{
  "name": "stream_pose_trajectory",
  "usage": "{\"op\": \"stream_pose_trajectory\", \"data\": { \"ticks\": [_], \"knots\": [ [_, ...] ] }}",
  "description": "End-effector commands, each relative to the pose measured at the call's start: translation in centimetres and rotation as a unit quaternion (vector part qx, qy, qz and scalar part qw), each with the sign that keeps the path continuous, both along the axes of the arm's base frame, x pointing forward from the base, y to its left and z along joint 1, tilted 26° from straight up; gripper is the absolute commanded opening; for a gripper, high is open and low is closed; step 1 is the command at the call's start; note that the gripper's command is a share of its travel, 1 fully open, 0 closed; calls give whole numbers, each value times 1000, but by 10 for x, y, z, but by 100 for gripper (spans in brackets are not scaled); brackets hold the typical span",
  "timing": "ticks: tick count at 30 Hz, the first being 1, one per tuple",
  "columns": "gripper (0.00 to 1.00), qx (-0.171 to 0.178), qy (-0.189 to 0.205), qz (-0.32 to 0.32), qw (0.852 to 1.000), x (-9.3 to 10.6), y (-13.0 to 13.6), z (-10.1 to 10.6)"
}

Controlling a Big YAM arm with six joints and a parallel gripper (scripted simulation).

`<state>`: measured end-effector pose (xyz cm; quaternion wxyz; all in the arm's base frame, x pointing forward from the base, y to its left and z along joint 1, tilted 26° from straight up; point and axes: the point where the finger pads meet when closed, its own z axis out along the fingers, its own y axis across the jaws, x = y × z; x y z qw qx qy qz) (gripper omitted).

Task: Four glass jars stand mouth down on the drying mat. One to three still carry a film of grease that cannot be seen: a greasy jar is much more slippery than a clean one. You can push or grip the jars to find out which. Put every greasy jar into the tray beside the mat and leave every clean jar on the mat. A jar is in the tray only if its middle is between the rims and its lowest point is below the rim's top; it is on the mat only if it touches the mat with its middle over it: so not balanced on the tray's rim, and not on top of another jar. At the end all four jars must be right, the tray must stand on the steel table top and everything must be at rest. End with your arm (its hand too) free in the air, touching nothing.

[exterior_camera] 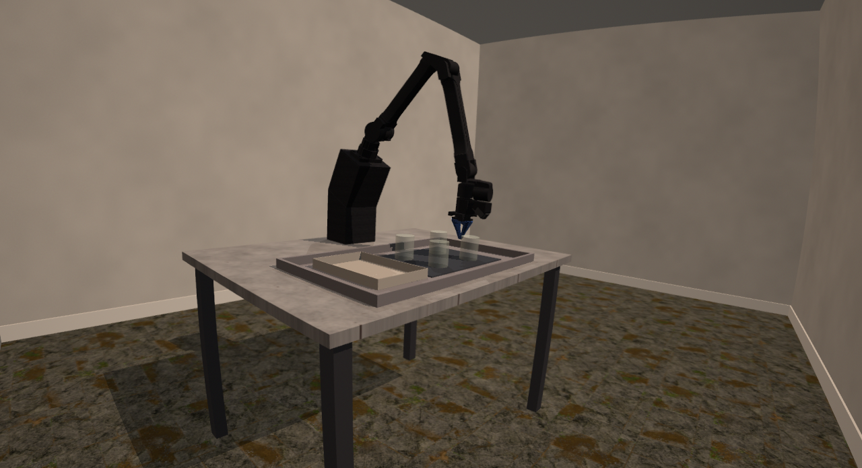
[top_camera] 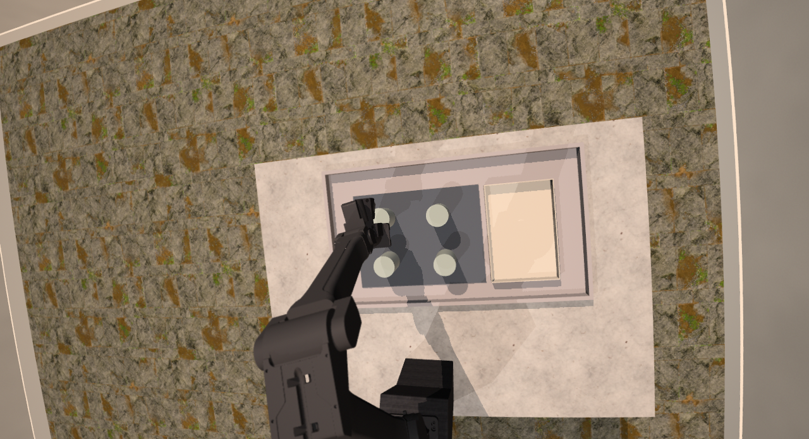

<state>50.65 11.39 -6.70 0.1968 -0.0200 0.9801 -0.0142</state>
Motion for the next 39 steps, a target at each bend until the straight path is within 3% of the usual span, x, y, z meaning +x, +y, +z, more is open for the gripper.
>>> {"op": "stream_pose_trajectory", "data": {
  "ticks": [1,39],
  "knots": [
    [0,5,-26,-3,1000,28,-1,17],
    [0,5,-26,-3,1000,32,-1,19]
  ]
}}
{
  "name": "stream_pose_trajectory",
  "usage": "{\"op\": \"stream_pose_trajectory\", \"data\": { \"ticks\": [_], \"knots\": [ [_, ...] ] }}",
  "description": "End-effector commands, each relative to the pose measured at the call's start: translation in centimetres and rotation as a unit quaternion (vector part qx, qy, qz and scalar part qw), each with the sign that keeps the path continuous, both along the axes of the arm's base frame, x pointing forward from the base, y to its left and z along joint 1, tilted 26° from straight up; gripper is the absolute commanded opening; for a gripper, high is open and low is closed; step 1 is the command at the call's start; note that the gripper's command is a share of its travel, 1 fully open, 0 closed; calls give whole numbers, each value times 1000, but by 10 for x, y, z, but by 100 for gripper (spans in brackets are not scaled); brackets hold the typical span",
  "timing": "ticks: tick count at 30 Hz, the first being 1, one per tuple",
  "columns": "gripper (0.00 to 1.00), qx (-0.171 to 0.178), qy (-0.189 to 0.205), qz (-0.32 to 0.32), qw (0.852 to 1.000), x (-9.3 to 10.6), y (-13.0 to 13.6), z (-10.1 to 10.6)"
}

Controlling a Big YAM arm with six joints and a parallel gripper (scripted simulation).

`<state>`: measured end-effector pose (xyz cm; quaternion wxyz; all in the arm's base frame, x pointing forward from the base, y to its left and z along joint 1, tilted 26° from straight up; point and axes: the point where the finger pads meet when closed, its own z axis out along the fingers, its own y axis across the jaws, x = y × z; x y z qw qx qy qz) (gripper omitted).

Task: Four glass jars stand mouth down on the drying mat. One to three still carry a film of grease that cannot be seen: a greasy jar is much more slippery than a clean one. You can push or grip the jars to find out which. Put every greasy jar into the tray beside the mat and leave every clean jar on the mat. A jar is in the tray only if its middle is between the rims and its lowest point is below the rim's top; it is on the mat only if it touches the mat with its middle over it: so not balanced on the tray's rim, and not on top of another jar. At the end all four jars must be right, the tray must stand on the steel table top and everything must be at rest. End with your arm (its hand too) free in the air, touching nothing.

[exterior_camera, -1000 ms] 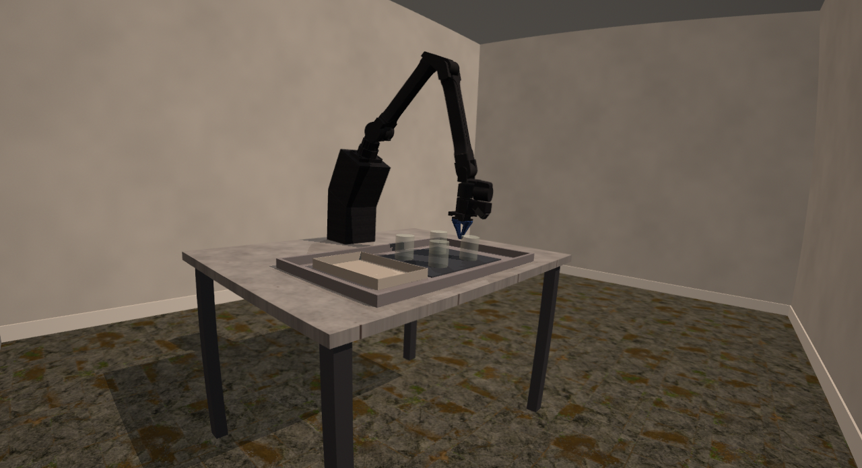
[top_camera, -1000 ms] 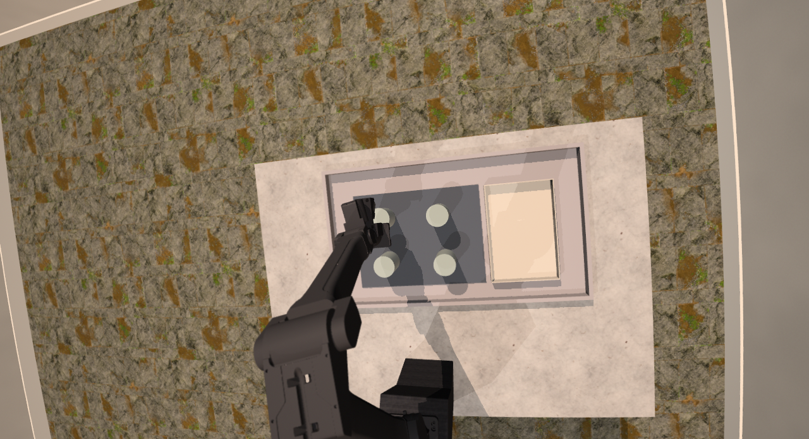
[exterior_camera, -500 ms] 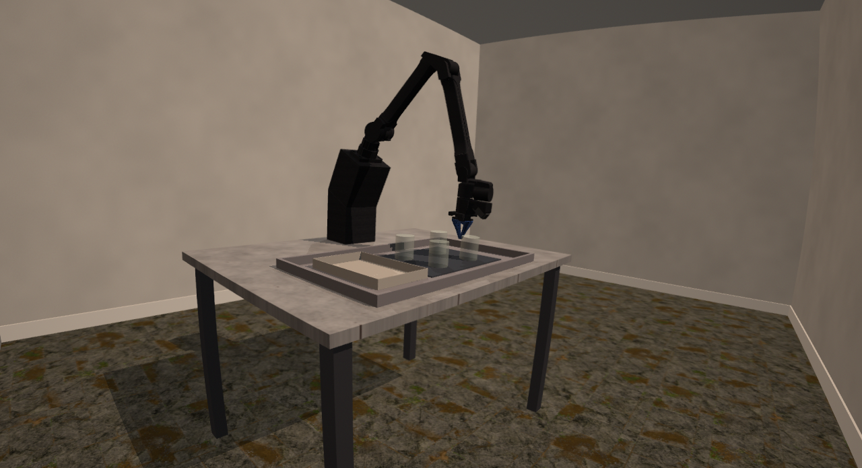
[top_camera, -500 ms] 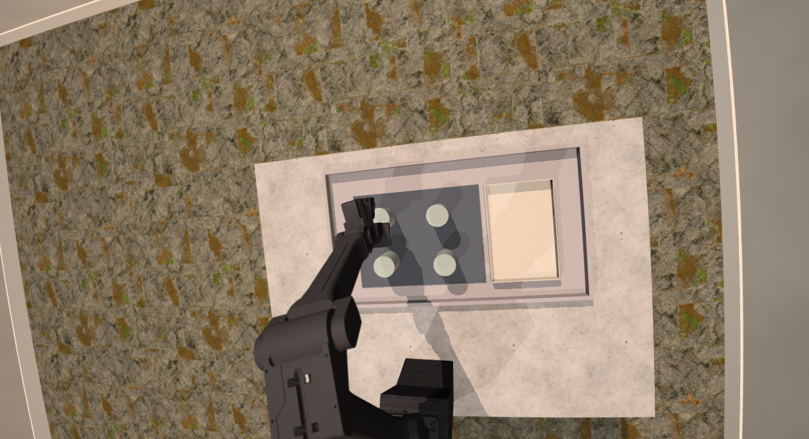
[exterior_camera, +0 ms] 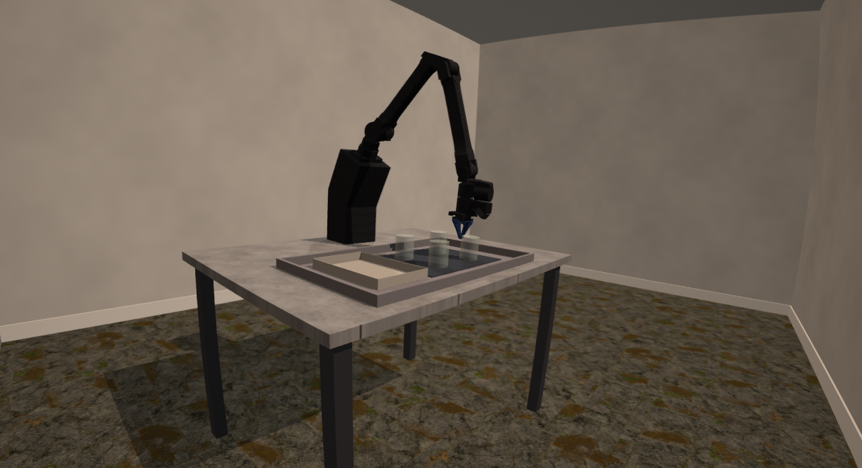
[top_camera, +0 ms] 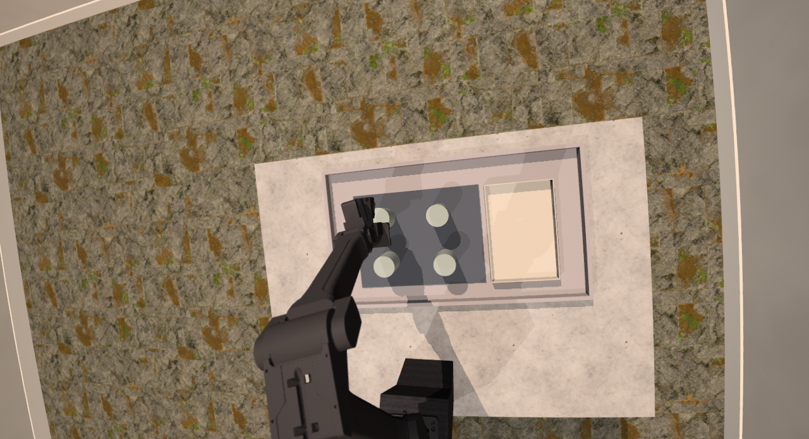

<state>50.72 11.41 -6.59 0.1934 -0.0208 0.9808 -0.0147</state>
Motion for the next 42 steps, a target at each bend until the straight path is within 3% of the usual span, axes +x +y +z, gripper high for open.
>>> {"op": "stream_pose_trajectory", "data": {
  "ticks": [1,42],
  "knots": [
    [0,6,-30,-4,1000,31,-1,18],
    [0,6,-30,-4,1000,35,-1,20]
  ]
}}
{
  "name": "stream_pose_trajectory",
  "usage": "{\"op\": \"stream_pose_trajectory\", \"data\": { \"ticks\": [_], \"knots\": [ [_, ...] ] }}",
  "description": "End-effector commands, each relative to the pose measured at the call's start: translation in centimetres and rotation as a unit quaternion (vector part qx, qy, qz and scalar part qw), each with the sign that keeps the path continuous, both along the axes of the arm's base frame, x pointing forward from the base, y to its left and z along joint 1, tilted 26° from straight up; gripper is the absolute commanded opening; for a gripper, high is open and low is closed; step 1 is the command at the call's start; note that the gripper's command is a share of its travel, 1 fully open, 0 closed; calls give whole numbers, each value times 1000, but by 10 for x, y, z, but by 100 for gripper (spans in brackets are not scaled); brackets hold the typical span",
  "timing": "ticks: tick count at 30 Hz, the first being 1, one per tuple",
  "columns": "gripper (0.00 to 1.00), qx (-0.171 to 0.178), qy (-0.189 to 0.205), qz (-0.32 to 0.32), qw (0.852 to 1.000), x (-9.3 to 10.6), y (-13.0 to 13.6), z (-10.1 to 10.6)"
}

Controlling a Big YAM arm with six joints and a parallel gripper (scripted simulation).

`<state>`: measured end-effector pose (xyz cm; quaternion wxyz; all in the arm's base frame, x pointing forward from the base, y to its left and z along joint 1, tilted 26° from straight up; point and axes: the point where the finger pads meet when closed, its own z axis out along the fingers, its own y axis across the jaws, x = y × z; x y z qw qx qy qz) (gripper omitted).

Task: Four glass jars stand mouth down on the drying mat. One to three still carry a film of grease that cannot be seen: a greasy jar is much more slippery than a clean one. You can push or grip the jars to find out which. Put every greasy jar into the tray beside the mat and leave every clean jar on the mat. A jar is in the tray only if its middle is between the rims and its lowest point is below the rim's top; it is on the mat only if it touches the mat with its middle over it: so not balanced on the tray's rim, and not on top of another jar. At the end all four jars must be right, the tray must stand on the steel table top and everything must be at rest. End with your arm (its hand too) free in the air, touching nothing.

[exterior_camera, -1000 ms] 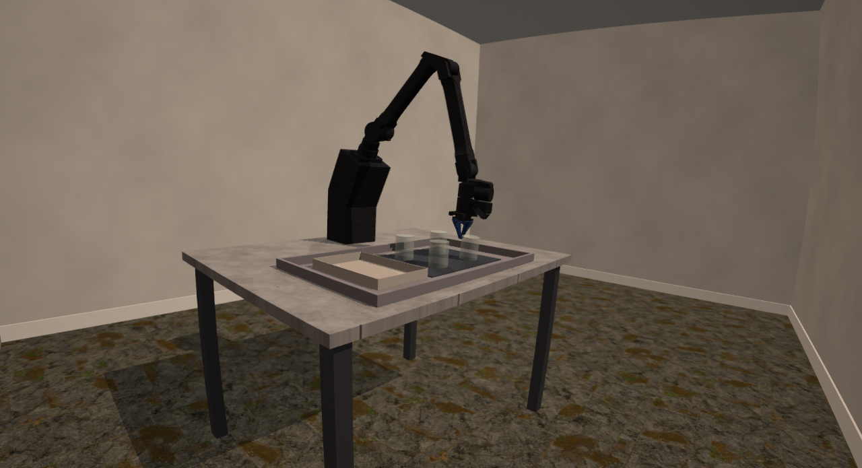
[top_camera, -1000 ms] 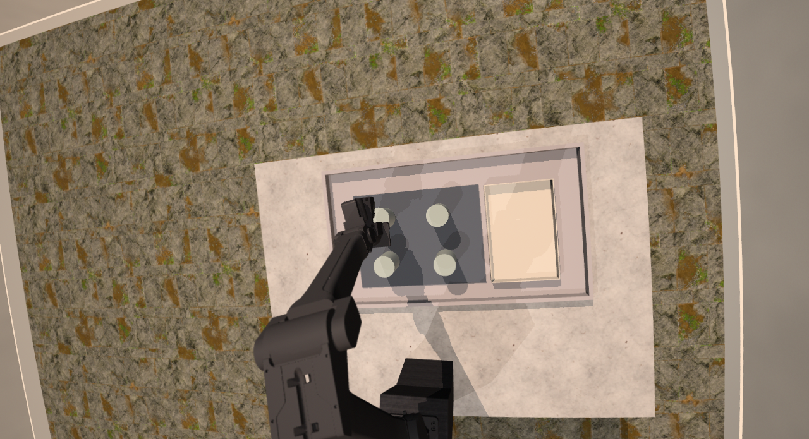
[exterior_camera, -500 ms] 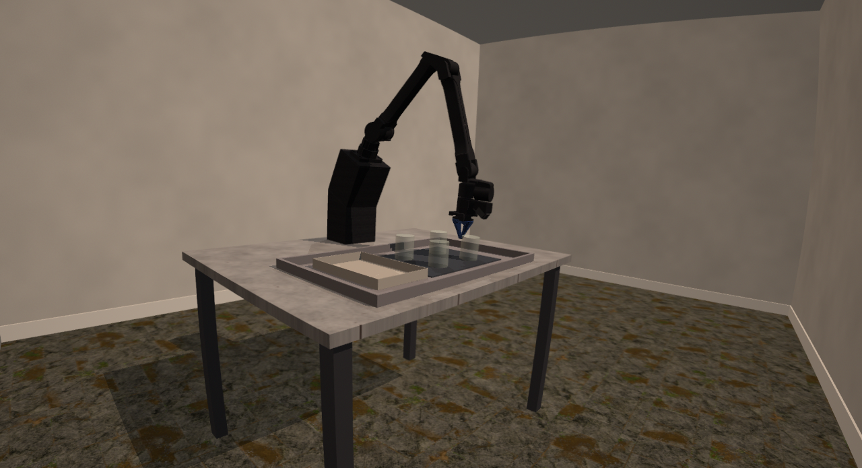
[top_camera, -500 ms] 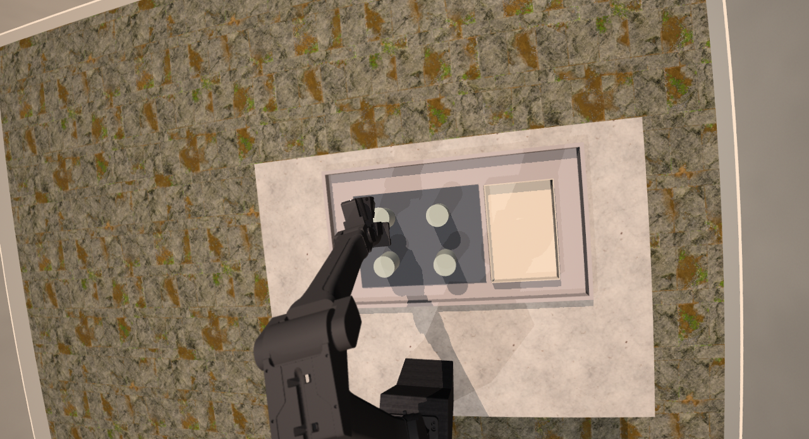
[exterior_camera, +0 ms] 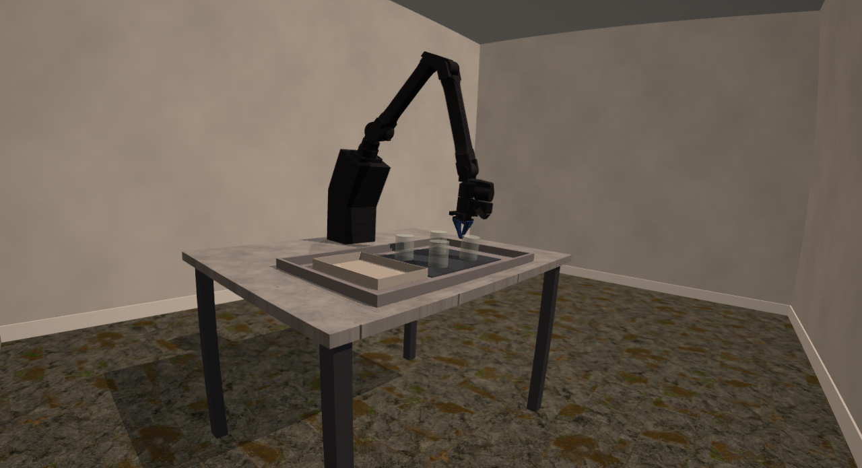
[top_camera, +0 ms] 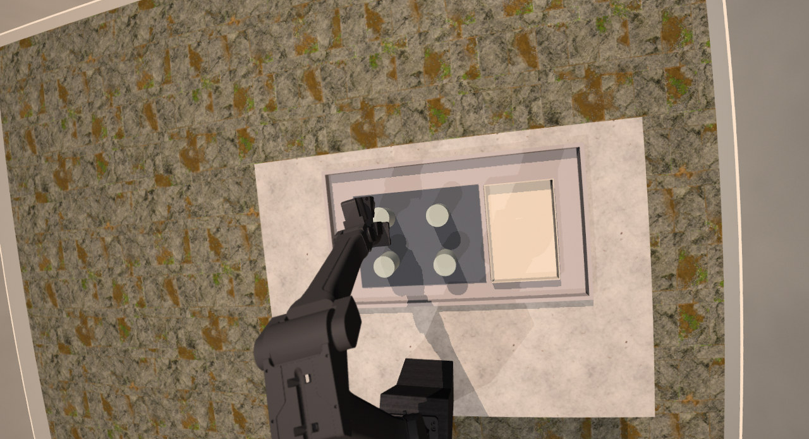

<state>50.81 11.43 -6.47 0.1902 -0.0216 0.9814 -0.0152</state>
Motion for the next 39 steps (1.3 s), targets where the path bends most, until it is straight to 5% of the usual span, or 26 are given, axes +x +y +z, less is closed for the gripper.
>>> {"op": "stream_pose_trajectory", "data": {
  "ticks": [1,39],
  "knots": [
    [0,6,-33,-4,999,35,-1,18],
    [0,6,-33,-4,999,39,-1,20]
  ]
}}
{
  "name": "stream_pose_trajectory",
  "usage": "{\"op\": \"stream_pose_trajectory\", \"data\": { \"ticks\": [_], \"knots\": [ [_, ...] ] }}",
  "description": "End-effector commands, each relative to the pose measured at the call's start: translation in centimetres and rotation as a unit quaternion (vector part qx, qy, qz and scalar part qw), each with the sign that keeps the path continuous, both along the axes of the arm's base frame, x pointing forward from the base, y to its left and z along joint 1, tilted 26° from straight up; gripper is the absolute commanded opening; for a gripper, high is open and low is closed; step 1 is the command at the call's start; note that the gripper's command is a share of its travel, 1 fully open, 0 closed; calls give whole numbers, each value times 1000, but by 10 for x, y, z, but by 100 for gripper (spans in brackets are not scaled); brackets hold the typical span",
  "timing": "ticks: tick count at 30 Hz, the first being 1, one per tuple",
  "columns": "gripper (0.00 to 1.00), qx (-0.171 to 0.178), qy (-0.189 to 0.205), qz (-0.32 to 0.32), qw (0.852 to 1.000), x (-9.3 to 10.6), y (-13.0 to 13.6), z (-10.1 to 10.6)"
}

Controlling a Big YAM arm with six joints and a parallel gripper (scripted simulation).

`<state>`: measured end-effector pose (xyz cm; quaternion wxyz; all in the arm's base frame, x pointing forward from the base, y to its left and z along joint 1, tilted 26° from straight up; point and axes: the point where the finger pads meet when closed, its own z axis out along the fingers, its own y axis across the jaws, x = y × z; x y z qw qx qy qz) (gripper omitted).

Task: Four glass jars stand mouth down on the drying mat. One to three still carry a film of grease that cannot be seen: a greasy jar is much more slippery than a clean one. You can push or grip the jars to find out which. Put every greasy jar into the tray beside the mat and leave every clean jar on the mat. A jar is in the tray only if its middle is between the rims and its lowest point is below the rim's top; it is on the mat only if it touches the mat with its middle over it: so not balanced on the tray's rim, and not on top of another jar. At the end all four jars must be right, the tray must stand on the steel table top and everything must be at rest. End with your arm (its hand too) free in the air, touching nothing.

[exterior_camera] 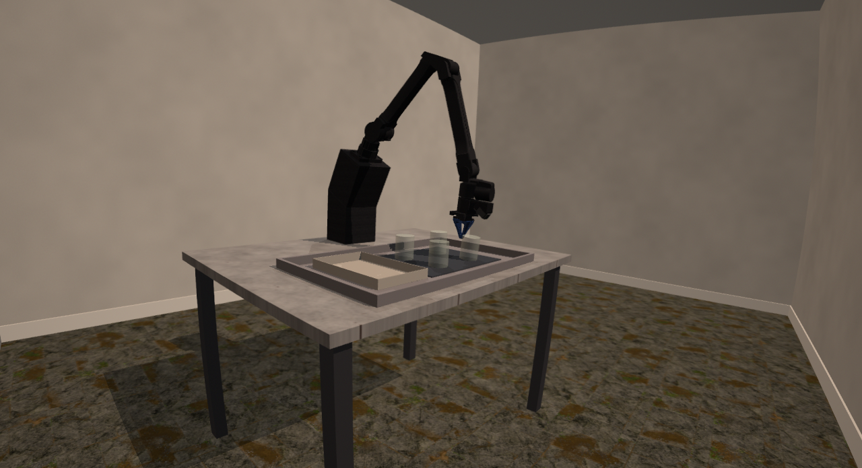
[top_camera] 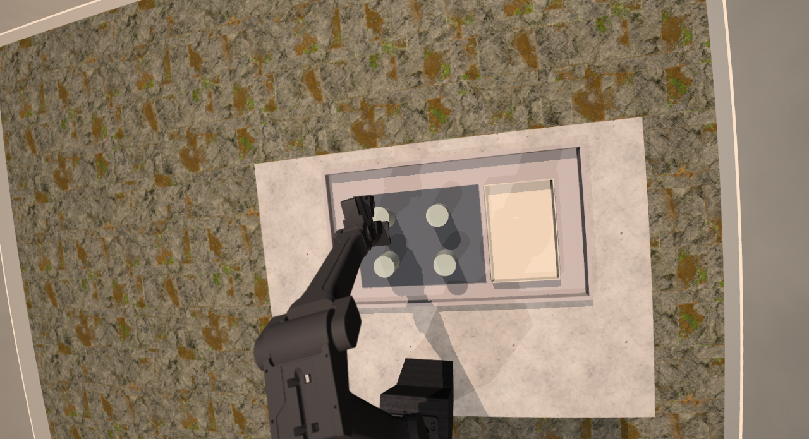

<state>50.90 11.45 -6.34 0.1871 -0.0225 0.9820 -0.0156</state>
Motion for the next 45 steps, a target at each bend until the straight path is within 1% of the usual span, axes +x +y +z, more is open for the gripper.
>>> {"op": "stream_pose_trajectory", "data": {
  "ticks": [1,25,39,41,45],
  "knots": [
    [0,7,-36,-5,999,38,-1,19],
    [0,7,-36,-5,999,40,-1,20],
    [0,7,-36,-5,999,7,-2,4],
    [0,7,-36,-5,999,7,-2,4],
    [0,7,-36,-5,999,-3,-3,0]
  ]
}}
